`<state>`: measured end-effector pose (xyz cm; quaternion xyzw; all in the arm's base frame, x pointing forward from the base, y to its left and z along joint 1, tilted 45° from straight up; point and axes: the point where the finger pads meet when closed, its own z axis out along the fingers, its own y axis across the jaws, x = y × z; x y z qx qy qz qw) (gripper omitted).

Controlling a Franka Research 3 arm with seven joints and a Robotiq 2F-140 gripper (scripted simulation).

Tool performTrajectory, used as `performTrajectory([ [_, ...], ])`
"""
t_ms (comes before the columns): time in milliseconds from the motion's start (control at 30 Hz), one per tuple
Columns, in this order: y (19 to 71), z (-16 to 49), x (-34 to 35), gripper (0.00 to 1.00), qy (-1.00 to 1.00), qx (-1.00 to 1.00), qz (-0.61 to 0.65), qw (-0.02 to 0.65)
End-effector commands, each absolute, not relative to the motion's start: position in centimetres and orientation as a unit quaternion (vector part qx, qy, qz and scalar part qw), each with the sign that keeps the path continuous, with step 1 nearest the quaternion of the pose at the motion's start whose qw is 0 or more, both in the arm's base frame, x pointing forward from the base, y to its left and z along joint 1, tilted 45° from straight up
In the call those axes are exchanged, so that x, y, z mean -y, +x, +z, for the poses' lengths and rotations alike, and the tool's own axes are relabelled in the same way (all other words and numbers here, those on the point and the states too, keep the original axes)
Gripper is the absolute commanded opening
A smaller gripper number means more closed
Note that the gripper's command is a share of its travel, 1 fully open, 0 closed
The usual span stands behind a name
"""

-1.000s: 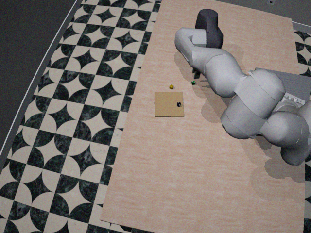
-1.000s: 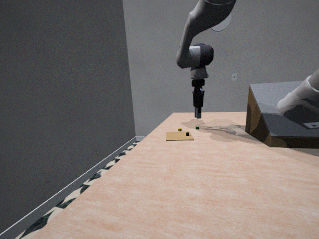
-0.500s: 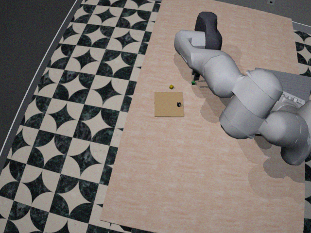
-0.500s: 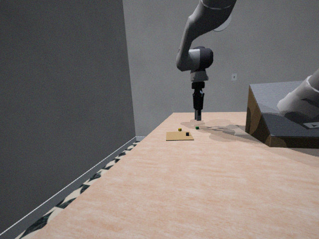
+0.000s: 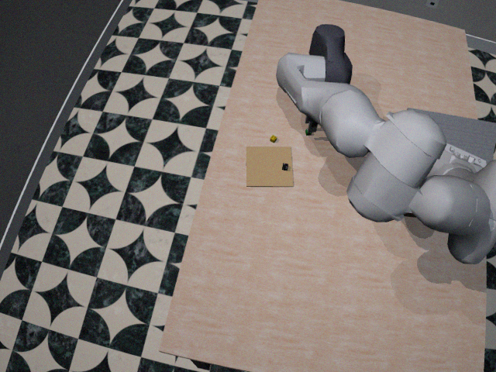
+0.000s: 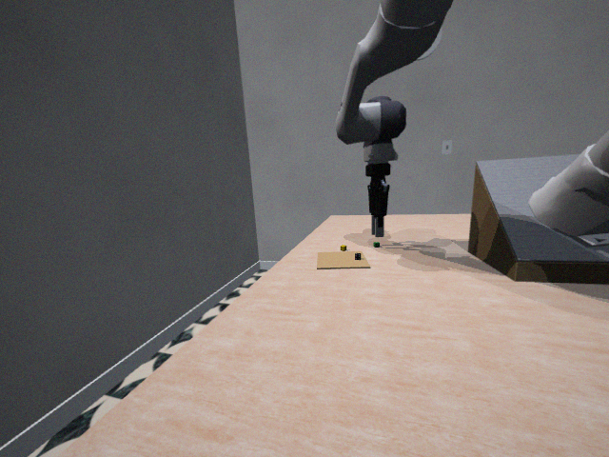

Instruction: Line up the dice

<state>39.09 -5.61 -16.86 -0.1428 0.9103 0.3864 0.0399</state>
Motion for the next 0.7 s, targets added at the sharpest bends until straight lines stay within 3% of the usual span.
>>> performTrajectory([
  [0, 39.25, -17.33, 5.32, 0.19, -0.147, -0.911, 0.384, 0.042],
  [667, 39.24, -18.05, 4.59, 0.19, -0.147, -0.911, 0.384, 0.042],
])
